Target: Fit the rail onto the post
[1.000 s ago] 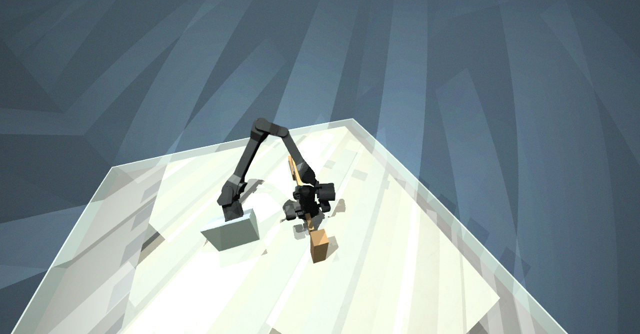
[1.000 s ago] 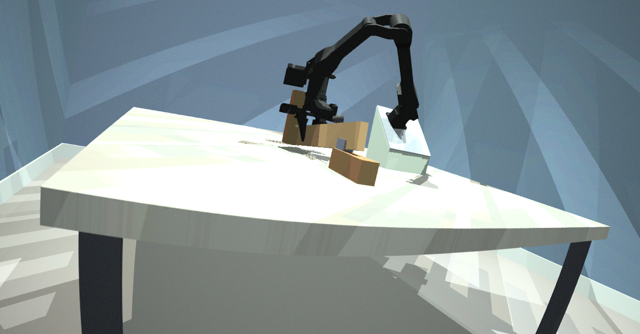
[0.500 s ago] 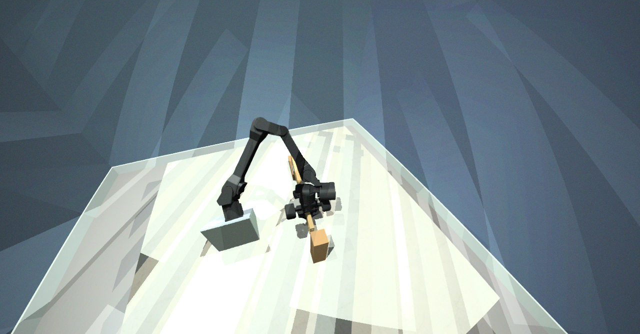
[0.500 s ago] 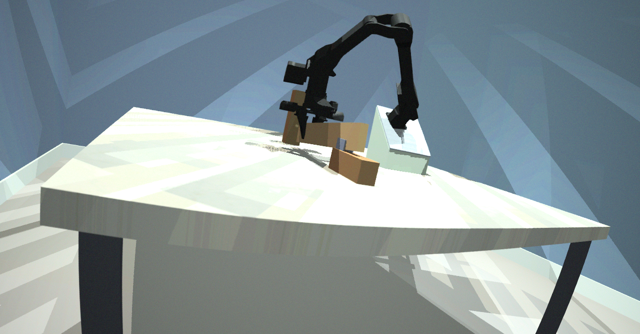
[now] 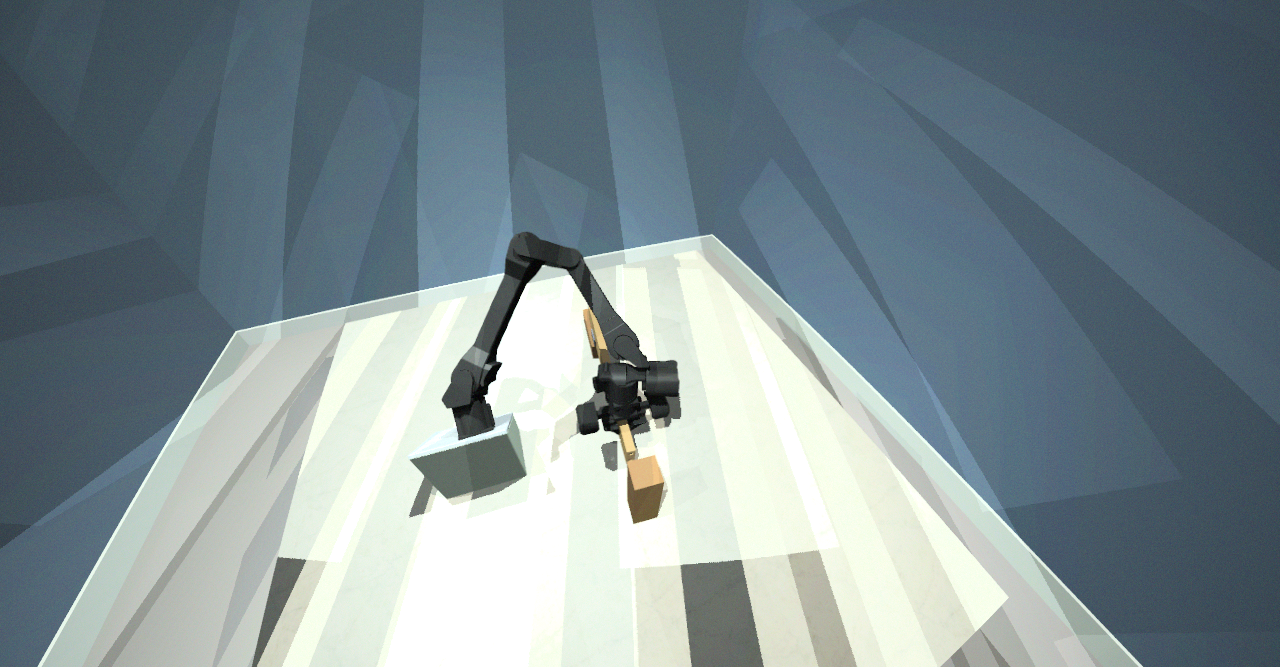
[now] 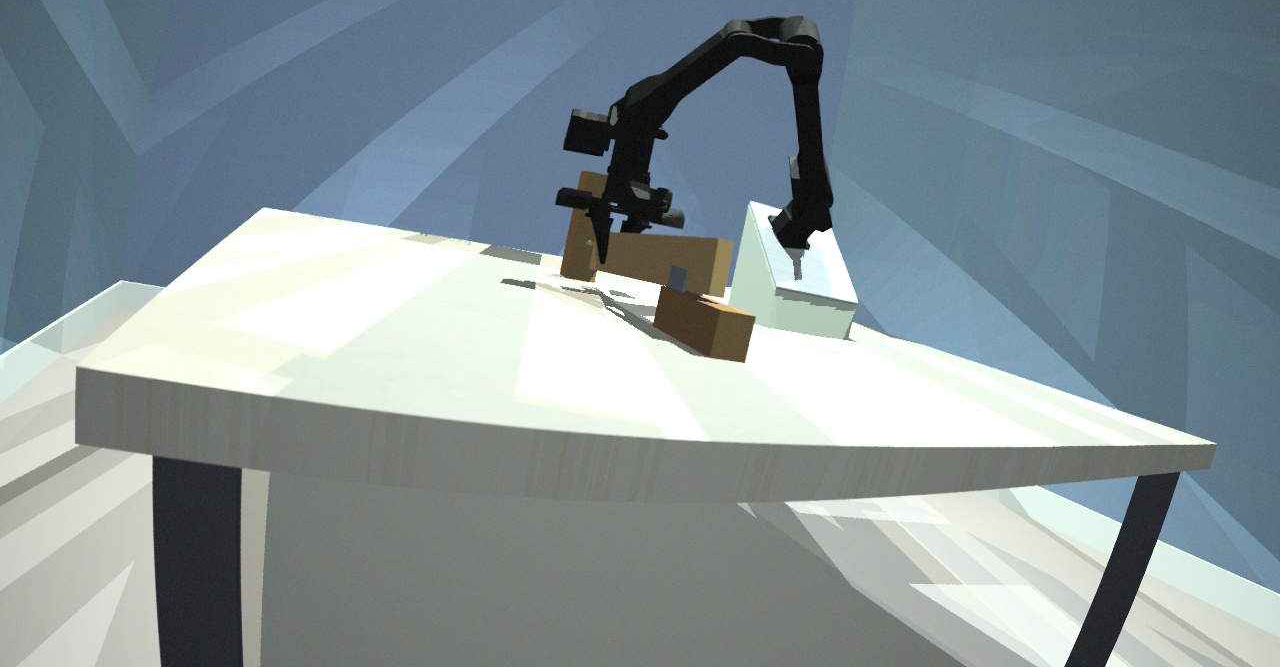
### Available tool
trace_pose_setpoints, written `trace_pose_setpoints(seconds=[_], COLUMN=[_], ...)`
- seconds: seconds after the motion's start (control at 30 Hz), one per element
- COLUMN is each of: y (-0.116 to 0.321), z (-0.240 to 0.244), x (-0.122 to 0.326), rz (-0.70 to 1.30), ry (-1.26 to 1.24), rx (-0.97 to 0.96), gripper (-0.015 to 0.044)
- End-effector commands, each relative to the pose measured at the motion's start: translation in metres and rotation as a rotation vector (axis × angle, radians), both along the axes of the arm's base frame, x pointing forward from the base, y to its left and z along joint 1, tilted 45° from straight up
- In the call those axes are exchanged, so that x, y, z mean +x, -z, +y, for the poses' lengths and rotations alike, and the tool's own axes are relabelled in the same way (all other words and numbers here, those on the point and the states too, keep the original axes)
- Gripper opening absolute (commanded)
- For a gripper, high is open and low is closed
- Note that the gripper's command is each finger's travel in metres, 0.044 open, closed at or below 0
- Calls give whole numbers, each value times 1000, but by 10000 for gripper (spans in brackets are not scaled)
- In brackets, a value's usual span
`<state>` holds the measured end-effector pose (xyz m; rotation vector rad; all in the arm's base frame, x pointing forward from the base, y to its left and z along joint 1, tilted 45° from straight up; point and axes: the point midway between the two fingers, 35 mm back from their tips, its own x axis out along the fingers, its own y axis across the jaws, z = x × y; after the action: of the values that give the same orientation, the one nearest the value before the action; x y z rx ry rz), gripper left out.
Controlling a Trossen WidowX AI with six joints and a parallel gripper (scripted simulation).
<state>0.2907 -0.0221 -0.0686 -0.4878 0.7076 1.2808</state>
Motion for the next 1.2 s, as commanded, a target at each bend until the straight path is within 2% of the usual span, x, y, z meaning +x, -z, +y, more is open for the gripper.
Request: trace_pose_setpoints(seconds=[0.0, 1.17], y=[-4, -16], z=[-4, -16], x=[1, -1], rz=[-9, -8], ry=[8, 8], rx=[1, 0], gripper=[0, 0])
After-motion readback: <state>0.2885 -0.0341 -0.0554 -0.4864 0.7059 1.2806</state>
